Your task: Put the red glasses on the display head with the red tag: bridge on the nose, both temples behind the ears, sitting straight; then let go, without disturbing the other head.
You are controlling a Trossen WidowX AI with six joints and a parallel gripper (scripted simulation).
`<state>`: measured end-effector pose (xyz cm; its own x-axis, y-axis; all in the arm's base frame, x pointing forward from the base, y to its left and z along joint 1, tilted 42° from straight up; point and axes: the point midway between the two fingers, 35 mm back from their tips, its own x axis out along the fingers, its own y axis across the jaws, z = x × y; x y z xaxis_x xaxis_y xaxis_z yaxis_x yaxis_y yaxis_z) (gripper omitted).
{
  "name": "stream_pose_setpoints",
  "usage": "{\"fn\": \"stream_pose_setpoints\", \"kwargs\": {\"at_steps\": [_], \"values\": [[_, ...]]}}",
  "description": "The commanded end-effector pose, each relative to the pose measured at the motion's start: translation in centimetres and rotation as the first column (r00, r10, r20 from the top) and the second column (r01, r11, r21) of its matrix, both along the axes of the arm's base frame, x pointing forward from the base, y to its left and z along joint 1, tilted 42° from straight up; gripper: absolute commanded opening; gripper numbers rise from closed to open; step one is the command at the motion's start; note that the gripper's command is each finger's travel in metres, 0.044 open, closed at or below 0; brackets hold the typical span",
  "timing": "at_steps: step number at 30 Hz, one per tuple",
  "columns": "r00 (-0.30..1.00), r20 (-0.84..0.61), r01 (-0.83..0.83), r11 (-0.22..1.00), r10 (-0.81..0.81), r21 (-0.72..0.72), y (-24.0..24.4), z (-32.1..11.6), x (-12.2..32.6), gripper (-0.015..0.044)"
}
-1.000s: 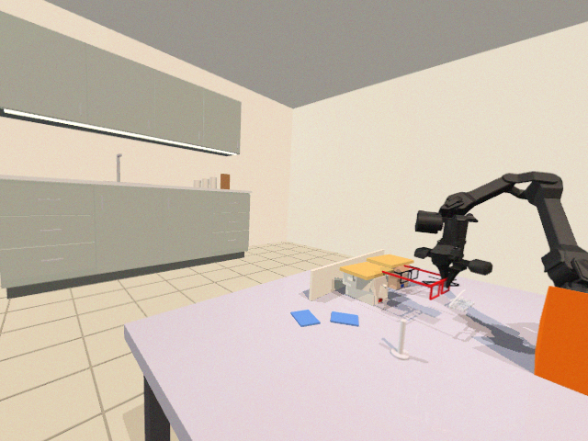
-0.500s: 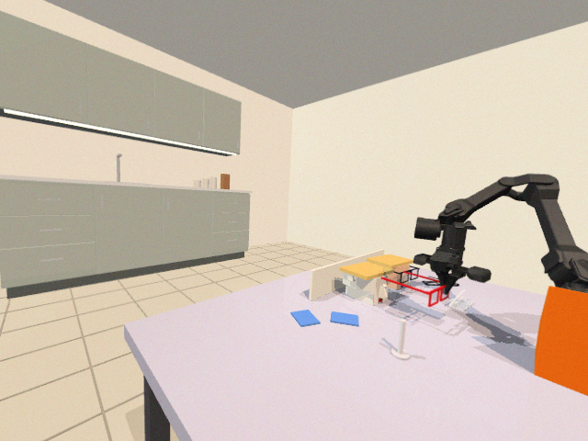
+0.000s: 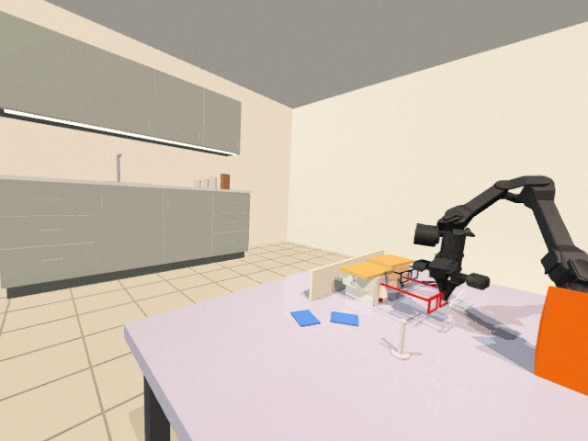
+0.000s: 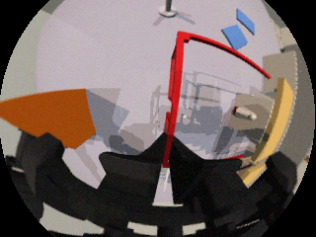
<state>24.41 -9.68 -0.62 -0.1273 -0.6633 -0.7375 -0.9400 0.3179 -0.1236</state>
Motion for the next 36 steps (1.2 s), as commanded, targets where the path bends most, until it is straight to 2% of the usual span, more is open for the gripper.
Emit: {"fn": "stream_pose_setpoints", "kwargs": {"at_steps": [1, 36], "values": [[1.0, -0.008, -0.004, 1.0, 0.004, -0.004, -0.3, -0.4, -0.2, 0.0], [1.0, -0.002, -0.009, 1.0, 0.009, -0.007, -1.9, -0.2, 3.6, 0.0]]}}
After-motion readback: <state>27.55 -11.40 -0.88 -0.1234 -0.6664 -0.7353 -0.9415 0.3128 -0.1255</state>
